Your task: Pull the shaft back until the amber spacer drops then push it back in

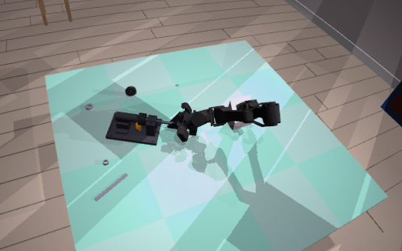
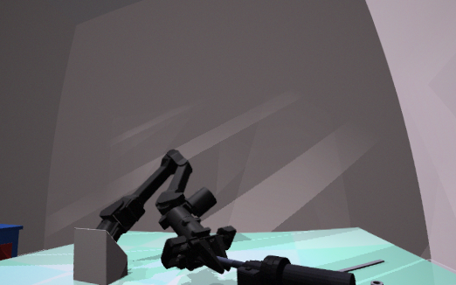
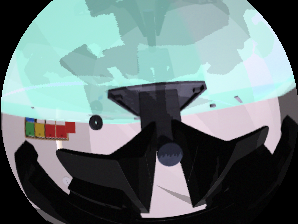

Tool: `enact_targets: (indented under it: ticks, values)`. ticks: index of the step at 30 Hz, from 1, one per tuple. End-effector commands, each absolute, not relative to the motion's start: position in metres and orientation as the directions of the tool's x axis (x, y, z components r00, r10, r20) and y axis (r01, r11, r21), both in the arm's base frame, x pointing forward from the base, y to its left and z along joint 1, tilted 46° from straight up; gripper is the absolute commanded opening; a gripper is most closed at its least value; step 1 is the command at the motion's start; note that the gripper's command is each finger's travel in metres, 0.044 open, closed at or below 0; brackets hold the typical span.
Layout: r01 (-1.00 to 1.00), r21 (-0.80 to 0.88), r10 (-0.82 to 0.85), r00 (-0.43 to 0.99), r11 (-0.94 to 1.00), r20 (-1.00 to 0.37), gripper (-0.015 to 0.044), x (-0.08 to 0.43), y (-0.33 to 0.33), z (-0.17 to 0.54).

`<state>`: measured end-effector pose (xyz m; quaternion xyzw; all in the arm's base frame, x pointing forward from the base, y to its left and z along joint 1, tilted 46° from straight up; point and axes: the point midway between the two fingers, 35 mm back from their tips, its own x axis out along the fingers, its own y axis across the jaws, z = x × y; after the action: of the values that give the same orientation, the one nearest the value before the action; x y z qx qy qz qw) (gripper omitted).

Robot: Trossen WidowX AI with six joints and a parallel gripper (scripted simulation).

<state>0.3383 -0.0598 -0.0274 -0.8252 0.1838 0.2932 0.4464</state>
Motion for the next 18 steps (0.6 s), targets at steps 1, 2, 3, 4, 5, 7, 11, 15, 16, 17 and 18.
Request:
enact_targets:
  ticks: [1, 2, 3, 4, 5, 7, 11, 15, 16, 17, 18]
  values:
    - [-0.564, -0.629, -0.048, 0.763, -0.535, -0.644, 0.0, 0.3413, -0.0624, -0.0264]
    - [-0.564, -0.629, -0.048, 0.763, -0.535, -0.644, 0.0, 0.3415, -0.0625, -0.0265]
    - [-0.564, -0.629, -0.048, 0.763, -0.535, -0.644, 0.0, 0.3418, -0.0626, -0.0266]
    - [-0.564, -0.629, -0.048, 0.763, -0.535, -0.644, 0.0, 0.342, -0.0628, -0.0267]
    - [-0.564, -0.629, -0.048, 0.764, -0.535, -0.644, 0.0, 0.3422, -0.0629, -0.0267]
    - [-0.564, -0.629, -0.048, 0.764, -0.535, -0.644, 0.0, 0.3426, -0.0632, -0.0269]
    - [-0.564, -0.629, -0.048, 0.764, -0.535, -0.644, 0.0, 0.3435, -0.0637, -0.0273]
    - [-0.564, -0.629, -0.048, 0.764, -0.535, -0.644, 0.0, 0.3444, -0.0642, -0.0276]
    - [-0.564, -0.629, -0.048, 0.764, -0.535, -0.644, 0.0, 0.3446, -0.0643, -0.0277]
    - [-0.564, -0.629, -0.048, 0.764, -0.535, -0.644, 0.0, 0.3448, -0.0644, -0.0278]
    - [-0.564, -0.629, -0.048, 0.764, -0.535, -0.644, 0.0, 0.3451, -0.0646, -0.0279]
